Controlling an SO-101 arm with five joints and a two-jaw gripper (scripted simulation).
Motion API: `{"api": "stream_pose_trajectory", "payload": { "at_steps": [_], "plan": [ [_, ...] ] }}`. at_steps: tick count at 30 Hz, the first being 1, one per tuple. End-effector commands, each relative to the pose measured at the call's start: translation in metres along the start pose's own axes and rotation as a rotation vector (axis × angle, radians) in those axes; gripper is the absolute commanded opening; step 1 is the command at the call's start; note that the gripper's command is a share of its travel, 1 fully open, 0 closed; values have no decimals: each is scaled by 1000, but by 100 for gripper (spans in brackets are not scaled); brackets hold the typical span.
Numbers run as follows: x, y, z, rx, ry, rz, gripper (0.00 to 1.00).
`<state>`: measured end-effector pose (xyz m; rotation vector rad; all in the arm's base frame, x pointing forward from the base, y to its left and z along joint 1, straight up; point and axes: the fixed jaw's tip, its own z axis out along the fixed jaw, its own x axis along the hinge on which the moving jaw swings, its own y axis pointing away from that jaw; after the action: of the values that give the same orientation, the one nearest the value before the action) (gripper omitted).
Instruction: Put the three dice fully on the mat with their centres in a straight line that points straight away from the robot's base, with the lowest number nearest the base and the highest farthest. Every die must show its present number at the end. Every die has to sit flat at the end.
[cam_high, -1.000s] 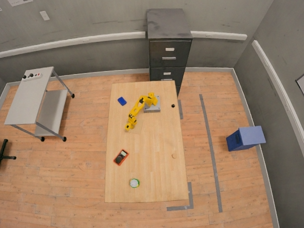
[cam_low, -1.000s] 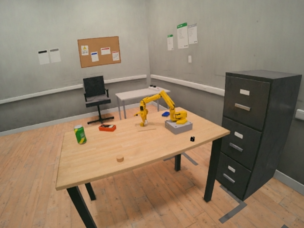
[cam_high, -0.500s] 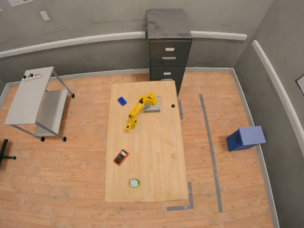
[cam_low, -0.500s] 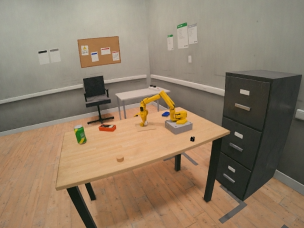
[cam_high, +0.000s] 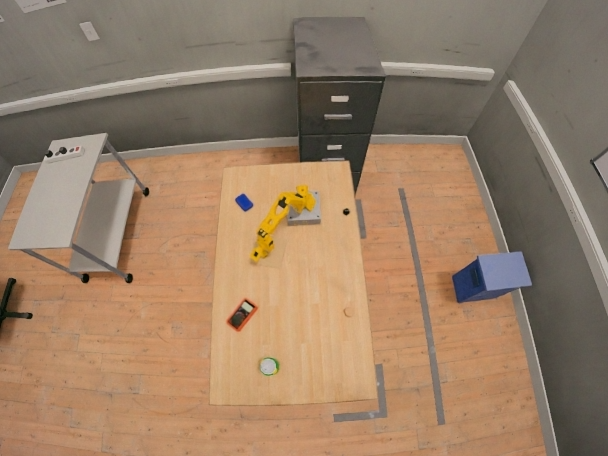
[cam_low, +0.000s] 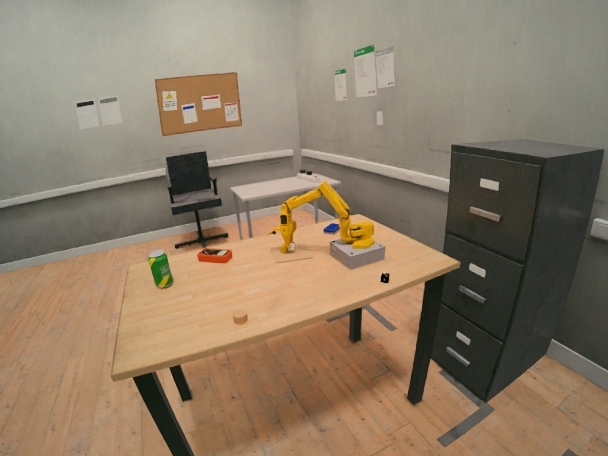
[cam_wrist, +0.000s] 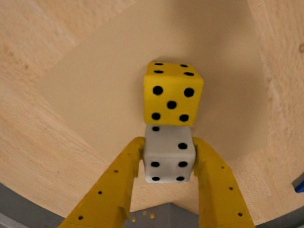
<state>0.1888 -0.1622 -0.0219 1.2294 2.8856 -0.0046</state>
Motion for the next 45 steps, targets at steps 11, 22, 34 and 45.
{"api": "stream_pose_trajectory", "payload": {
  "at_steps": [11, 22, 34, 45],
  "plan": [
    [5, -2, 9, 0, 25, -1, 0],
    [5, -2, 13, 0, 25, -1, 0],
    [5, -2, 17, 0, 25, -1, 0],
    [5, -2, 18, 0, 25, -1, 0]
  ]
}}
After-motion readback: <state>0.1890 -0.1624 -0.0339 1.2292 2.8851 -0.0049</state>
